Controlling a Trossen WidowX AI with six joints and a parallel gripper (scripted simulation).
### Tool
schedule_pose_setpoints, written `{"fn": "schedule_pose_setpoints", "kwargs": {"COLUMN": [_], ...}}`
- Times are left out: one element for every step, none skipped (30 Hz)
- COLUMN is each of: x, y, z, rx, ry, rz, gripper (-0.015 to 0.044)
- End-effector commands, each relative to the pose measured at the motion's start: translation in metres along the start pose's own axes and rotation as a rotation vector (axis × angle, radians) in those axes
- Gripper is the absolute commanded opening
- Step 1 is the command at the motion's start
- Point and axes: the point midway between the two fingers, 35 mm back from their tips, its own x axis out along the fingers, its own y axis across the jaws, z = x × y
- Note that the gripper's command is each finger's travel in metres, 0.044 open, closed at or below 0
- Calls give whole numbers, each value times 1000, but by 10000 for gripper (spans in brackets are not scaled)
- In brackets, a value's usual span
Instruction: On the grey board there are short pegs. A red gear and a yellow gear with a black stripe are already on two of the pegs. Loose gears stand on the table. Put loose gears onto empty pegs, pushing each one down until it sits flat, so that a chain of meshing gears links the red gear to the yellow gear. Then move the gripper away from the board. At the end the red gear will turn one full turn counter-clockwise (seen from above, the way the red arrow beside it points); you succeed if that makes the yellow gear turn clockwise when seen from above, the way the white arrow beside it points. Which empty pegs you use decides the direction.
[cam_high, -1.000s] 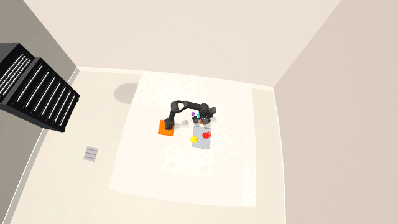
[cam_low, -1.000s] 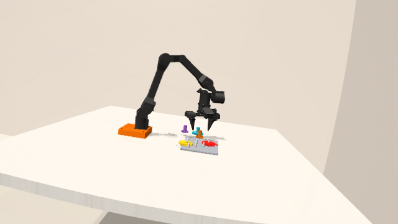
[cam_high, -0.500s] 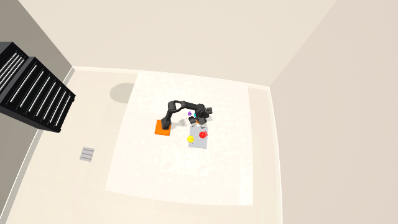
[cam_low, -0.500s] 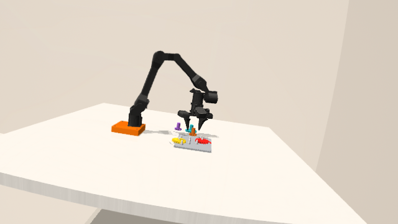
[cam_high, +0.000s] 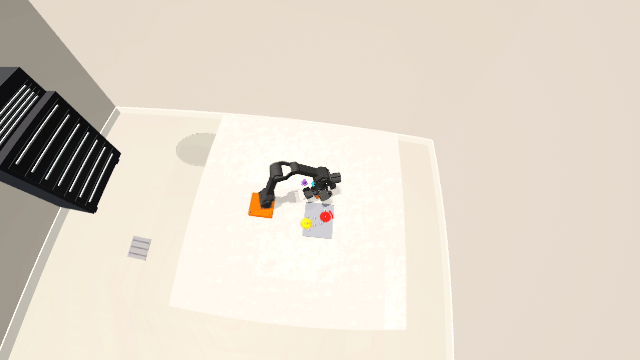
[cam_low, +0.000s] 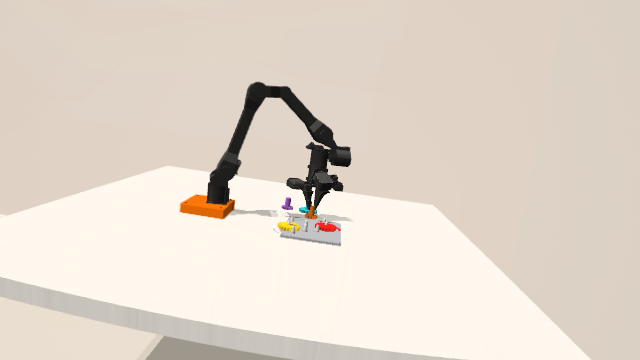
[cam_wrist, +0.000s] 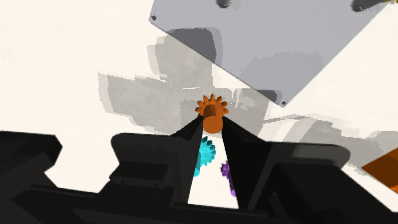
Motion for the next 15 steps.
{"fn": "schedule_pose_setpoints", "kwargs": {"x": [0, 0, 0, -1, -3, -5, -7, -9, -12, -14, -16, -18, -20, -22, -25], "y": [0, 0, 0, 0, 1, 1, 2, 2, 3, 3, 4, 4, 5, 5, 6], "z": [1, 1, 1, 1, 1, 1, 1, 2, 2, 2, 2, 2, 3, 3, 3], "rx": [4, 4, 4, 4, 4, 4, 4, 4, 4, 4, 4, 4, 4, 4, 4], "ry": [-5, -5, -5, -5, -5, -5, -5, -5, -5, -5, -5, -5, -5, -5, -5], "rz": [0, 0, 0, 0, 0, 0, 0, 0, 0, 0, 0, 0, 0, 0, 0], "gripper": [12, 0, 0, 0, 0, 0, 0, 0, 0, 0, 0, 0, 0, 0, 0]}}
